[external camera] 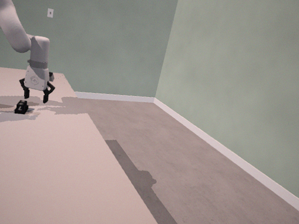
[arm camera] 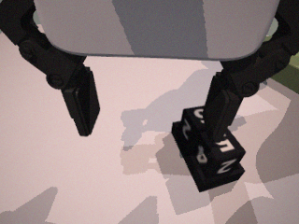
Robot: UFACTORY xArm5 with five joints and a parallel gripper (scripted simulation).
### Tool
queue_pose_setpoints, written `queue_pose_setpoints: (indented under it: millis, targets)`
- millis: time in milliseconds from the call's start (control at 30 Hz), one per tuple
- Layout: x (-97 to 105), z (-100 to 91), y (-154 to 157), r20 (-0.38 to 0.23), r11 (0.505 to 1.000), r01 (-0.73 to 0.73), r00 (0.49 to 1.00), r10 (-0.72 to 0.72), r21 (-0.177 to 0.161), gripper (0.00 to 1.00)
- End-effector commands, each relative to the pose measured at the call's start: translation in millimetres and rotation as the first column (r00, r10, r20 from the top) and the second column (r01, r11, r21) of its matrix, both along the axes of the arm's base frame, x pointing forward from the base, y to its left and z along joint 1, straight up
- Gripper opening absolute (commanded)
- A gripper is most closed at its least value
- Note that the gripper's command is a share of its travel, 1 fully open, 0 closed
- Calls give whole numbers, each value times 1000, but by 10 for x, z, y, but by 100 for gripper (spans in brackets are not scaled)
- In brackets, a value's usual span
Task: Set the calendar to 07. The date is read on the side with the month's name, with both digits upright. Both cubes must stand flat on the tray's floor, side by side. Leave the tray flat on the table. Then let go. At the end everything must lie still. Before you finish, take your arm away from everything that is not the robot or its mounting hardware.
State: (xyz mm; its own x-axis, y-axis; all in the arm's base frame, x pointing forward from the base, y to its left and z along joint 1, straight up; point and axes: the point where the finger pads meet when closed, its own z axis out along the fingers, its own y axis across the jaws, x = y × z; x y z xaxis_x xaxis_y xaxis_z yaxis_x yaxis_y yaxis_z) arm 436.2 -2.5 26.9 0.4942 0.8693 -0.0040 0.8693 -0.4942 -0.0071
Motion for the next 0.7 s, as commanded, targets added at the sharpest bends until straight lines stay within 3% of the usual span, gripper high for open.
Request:
queue_pose_setpoints:
  millis: [0, 133, 233, 500, 667]
  targets:
    - [7, 14, -30, 4, 997, 74, 997, -74, 0, 100]
    - [-5, 15, -81, 4, 973, 232, 973, -232, -1, 100]
    - [-43, 20, -234, 4, 969, 246, 969, -246, -1, 100]
    - [-50, 21, -266, 4, 944, 330, 944, -330, -1, 100]
    - [-76, 25, -376, 4, 873, 488, 873, -488, -2, 100]
